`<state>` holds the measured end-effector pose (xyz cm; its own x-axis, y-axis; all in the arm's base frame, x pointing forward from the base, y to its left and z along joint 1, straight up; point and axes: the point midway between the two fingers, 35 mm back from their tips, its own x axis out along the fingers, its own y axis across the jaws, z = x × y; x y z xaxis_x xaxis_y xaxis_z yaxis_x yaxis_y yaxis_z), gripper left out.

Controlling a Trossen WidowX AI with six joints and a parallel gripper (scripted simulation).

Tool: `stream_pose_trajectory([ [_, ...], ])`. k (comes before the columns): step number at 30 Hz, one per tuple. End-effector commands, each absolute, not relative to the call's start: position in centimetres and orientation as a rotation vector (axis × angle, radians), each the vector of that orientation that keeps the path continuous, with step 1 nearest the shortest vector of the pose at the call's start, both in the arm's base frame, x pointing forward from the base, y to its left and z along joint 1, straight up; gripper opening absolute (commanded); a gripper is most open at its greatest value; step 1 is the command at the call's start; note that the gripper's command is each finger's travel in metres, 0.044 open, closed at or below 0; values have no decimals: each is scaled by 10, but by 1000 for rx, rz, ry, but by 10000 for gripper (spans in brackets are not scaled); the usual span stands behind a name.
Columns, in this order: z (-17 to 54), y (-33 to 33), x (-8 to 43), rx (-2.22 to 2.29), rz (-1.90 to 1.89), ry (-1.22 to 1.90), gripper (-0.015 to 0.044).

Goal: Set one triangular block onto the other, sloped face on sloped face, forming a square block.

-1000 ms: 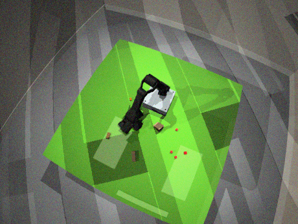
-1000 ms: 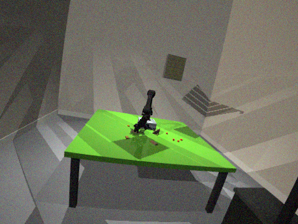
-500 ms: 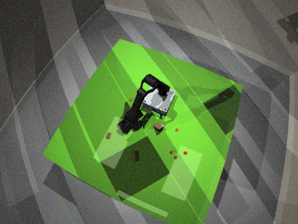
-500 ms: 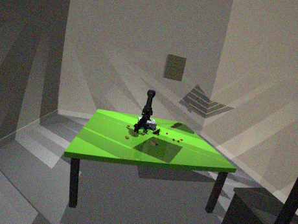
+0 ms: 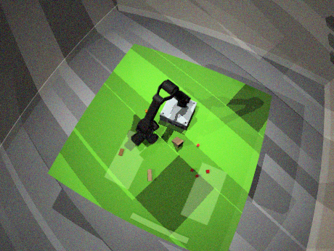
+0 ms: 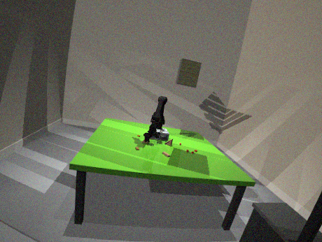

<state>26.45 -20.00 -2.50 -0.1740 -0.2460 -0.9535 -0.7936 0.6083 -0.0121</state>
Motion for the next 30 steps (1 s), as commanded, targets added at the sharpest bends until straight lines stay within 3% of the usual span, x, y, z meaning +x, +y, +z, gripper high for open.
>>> stream_pose_trajectory([
  [1,-20,-204,262,-820,643,1630,0],
  [30,-3,-244,231,-485,828,950,0],
])
